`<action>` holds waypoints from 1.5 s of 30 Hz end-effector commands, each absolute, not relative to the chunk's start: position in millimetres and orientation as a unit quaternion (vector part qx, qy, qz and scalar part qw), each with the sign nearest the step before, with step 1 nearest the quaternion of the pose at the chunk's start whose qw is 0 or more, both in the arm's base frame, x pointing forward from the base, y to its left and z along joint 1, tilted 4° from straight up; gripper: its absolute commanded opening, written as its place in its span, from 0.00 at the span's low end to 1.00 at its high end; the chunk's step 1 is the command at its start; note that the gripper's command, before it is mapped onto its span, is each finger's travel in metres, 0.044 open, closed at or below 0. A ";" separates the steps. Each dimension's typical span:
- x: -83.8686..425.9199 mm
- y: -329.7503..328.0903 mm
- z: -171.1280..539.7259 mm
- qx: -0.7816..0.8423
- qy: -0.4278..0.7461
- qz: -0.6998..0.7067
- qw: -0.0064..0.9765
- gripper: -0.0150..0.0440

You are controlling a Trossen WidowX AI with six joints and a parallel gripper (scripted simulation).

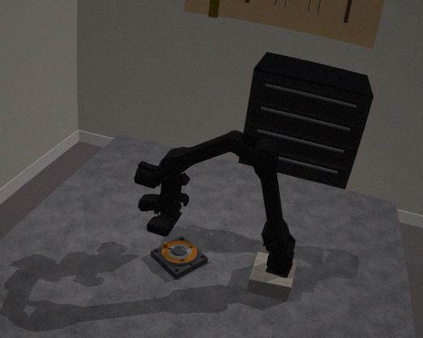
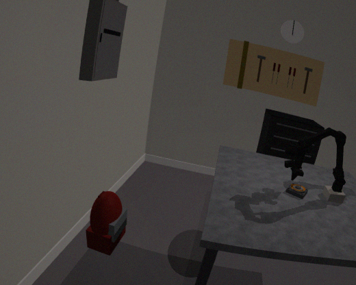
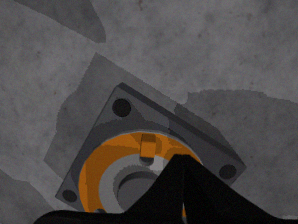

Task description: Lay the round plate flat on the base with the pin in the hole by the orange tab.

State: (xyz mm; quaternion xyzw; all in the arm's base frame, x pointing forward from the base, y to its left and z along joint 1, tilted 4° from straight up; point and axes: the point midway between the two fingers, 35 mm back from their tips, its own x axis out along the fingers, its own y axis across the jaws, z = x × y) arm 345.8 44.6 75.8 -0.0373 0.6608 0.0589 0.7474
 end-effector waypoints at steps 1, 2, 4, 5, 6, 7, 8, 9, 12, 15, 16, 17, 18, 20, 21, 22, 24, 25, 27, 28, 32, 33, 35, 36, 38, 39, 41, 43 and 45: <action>344.9 46.2 50.1 -0.039 0.667 0.062 0.741 0.25; 345.1 46.6 49.1 -0.039 0.667 0.062 0.741 0.25; 345.0 46.4 49.1 -0.039 0.667 0.062 0.741 0.25; 345.0 46.4 49.1 -0.039 0.667 0.062 0.741 0.25; 345.1 46.7 49.1 -0.039 0.667 0.062 0.741 0.25; 345.2 47.3 49.2 -0.039 0.667 0.062 0.741 0.25; 345.5 48.3 49.2 -0.039 0.667 0.062 0.741 0.25; 345.7 49.5 49.3 -0.038 0.667 0.062 0.741 0.25; 346.3 54.7 49.6 -0.038 0.667 0.063 0.741 0.25; 347.5 60.4 50.1 -0.038 0.667 0.063 0.741 0.25; 347.9 61.2 50.1 -0.038 0.667 0.063 0.741 0.25; 348.1 62.1 50.0 -0.038 0.667 0.063 0.741 0.25; 348.0 63.3 49.8 -0.038 0.667 0.063 0.741 0.25; 347.8 64.9 49.8 -0.038 0.667 0.063 0.741 0.25; 347.8 65.6 49.9 -0.038 0.667 0.063 0.741 0.25; 347.6 66.1 49.9 -0.038 0.667 0.063 0.741 0.25; 346.9 67.4 49.9 -0.038 0.667 0.063 0.741 0.25; 346.7 68.1 49.9 -0.038 0.667 0.063 0.741 0.25; 346.4 69.1 49.9 -0.038 0.667 0.063 0.741 0.25; 346.5 69.5 50.0 -0.038 0.667 0.063 0.741 0.25; 346.2 71.7 49.9 -0.038 0.667 0.063 0.741 0.25; 346.1 72.1 50.0 -0.038 0.667 0.063 0.741 0.25; 346.0 73.0 50.1 -0.038 0.667 0.063 0.741 0.25; 345.8 73.6 50.0 -0.038 0.667 0.063 0.741 0.25; 345.5 74.8 50.1 -0.038 0.667 0.063 0.741 0.25; 345.3 75.4 50.1 -0.038 0.667 0.063 0.741 0.25; 345.0 76.7 50.2 -0.037 0.667 0.063 0.741 0.25; 344.7 78.2 50.1 -0.037 0.667 0.063 0.741 0.25; 344.2 79.6 50.1 -0.037 0.667 0.063 0.741 0.25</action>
